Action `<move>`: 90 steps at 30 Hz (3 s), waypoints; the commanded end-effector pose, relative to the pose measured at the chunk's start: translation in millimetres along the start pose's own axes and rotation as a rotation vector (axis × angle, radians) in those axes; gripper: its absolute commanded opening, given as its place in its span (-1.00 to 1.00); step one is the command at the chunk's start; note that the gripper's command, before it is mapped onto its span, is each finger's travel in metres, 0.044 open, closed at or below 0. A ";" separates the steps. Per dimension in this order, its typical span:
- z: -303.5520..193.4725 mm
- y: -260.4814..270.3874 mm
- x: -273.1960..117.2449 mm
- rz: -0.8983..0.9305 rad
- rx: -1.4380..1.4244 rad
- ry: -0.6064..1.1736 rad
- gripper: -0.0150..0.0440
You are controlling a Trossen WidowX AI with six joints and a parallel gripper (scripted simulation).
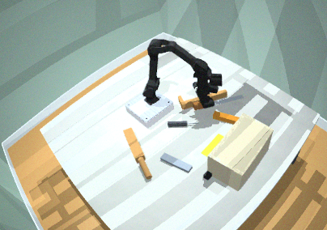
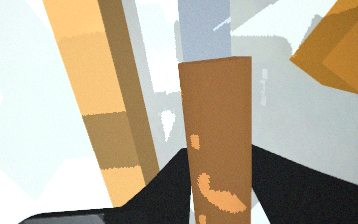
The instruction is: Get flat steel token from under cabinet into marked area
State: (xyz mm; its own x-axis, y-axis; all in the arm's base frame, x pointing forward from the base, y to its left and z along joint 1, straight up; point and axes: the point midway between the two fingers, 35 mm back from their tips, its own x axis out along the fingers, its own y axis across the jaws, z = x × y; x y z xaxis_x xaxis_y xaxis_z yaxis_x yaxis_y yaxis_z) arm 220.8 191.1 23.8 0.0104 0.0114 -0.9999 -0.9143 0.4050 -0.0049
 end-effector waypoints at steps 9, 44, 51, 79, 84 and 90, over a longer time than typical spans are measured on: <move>-6.6 3.4 -25.9 -0.008 0.002 -0.013 -0.49; -4.6 3.8 -96.1 -0.008 0.002 -0.014 -0.49; -4.0 3.6 -106.6 -0.008 0.002 -0.014 -0.49; 5.4 -2.0 -111.3 -0.009 -0.137 -0.014 -0.49; 5.2 -1.9 -111.3 -0.009 -0.177 -0.014 -0.49; 5.1 -1.8 -111.3 -0.010 -0.224 -0.013 -0.49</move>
State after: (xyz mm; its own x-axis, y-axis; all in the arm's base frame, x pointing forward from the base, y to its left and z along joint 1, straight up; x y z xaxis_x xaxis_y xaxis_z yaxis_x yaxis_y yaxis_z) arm 222.8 193.2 133.8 0.0193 0.0174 -0.9997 -0.9772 0.2119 -0.0152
